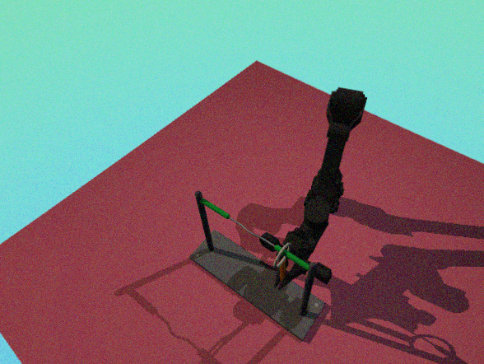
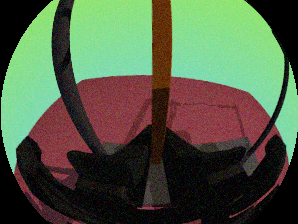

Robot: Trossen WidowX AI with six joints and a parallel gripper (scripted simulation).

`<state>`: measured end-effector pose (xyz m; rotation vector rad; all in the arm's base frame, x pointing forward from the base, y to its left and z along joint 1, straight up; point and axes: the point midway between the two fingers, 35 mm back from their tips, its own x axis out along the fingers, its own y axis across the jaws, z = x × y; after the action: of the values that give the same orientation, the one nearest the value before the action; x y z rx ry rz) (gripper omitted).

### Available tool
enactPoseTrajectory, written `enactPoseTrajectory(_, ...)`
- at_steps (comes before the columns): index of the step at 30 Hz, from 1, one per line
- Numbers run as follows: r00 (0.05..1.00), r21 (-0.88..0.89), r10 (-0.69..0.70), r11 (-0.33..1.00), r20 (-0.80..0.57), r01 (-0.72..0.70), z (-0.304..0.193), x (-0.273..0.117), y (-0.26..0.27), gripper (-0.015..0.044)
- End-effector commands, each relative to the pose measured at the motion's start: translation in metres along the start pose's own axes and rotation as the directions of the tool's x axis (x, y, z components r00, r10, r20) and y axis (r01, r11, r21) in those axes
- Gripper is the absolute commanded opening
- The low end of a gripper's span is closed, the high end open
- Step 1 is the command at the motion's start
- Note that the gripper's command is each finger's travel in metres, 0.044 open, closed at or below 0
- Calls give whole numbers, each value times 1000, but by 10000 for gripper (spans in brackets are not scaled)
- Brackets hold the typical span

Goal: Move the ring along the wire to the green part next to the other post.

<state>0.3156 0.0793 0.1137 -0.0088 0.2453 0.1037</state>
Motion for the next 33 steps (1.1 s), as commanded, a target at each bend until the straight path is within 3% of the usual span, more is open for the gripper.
enactPoseTrajectory(1,1000,0,0,1000,0,0,0,0,0,7)
enactPoseTrajectory(7,1000,0,0,1000,0,0,0,-1,0,160)
enactPoseTrajectory(33,1000,5,-3,1000,-4,3,1,-44,0,160)
